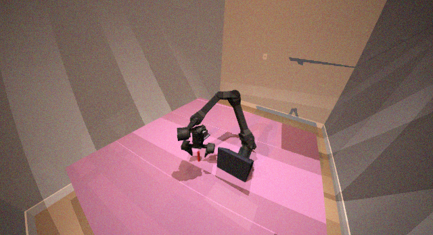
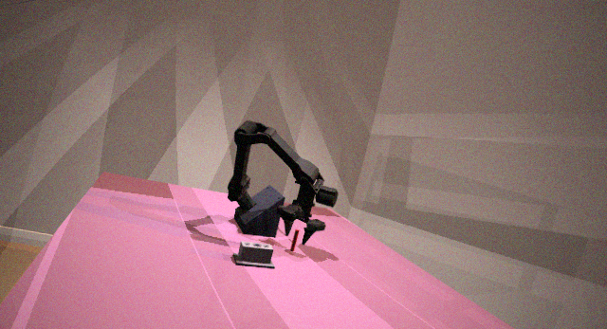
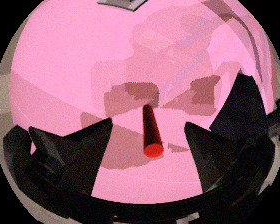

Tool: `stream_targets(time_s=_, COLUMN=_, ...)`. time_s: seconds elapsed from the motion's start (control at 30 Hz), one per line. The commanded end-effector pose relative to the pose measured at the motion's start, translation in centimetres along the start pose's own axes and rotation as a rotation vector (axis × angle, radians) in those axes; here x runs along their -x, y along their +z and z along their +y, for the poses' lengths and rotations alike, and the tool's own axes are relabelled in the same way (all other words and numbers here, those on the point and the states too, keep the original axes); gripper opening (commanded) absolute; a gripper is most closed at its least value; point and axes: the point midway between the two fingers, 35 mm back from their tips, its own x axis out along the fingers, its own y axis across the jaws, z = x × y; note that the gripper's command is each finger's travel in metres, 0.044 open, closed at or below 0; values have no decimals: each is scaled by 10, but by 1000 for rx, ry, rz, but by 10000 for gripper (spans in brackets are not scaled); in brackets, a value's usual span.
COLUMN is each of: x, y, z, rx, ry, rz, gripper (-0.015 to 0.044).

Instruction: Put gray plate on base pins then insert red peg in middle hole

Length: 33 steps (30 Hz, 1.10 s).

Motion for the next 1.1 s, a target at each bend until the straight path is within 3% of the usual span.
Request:
stream_targets(time_s=0.0, x=-1, y=0, z=0, rx=6, ry=2, rz=-3, gripper=256)
stream_targets(time_s=0.27, x=-1, y=0, z=0, rx=6, ry=2, rz=-3, gripper=46)
stream_targets(time_s=0.5, x=-1, y=0, z=0, rx=6, ry=2, rz=-3, gripper=0)
stream_targets(time_s=1.07, x=37, y=-1, z=6, rx=6, ry=4, rz=0, gripper=0)
